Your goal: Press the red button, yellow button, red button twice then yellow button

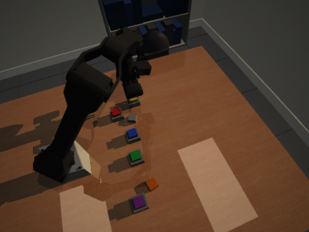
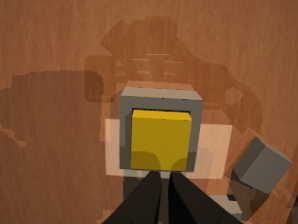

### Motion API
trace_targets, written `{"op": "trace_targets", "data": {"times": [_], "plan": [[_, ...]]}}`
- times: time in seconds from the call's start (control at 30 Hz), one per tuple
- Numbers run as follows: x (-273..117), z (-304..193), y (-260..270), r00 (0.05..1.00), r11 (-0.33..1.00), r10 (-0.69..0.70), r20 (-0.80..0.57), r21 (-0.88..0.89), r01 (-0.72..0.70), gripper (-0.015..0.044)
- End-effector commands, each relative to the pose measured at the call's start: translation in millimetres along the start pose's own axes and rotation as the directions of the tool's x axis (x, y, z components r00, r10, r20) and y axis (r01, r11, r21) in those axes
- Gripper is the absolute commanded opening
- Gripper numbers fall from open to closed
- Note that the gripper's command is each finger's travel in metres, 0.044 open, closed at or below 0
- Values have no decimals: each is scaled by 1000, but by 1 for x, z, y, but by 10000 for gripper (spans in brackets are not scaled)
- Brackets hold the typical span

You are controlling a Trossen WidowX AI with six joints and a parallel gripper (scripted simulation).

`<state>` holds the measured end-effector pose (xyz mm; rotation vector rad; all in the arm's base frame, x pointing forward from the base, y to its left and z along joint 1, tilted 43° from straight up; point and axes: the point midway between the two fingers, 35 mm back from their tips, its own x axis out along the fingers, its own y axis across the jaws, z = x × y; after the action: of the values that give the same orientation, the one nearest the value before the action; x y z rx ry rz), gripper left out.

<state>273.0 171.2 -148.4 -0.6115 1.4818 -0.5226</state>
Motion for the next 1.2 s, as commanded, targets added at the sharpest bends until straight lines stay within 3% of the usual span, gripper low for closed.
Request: {"op": "trace_targets", "data": {"times": [0.0,0.73,1.17], "plan": [[12,-1,0,1000,1000,-5,1,-8,5,20],[46,-1,0,1000,1000,-6,2,-8,6,20],[47,-1,0,1000,1000,-6,2,-8,6,20]]}}
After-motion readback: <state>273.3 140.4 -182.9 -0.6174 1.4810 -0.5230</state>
